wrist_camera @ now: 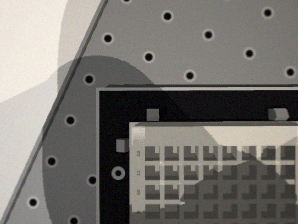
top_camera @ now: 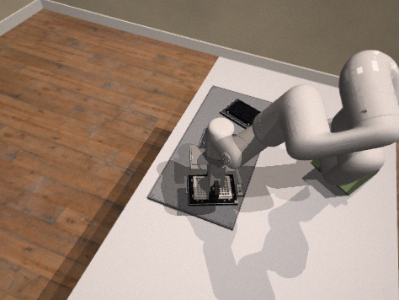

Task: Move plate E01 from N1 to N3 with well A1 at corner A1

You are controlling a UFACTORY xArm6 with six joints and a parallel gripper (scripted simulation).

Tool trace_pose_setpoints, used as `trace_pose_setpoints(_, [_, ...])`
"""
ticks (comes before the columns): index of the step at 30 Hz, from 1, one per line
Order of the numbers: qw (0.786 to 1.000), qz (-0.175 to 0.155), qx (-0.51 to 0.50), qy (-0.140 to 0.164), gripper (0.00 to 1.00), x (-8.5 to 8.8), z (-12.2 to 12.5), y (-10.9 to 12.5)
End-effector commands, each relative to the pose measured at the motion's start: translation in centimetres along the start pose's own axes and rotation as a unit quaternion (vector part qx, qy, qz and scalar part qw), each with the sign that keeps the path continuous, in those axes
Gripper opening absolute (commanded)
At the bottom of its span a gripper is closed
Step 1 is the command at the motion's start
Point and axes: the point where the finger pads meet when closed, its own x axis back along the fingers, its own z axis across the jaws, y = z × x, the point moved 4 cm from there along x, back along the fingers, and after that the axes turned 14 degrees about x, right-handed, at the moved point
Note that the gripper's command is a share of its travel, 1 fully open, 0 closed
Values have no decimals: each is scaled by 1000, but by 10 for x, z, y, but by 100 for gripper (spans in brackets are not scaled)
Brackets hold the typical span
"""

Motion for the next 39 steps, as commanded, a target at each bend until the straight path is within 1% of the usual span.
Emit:
trace_pose_setpoints(1, [1000,1,0,0,0,1,0,-1])
trace_pose_setpoints(24, [1000,1,0,0,0,1,0,-1])
trace_pose_setpoints(39, [1000,1,0,0,0,9,0,-1])
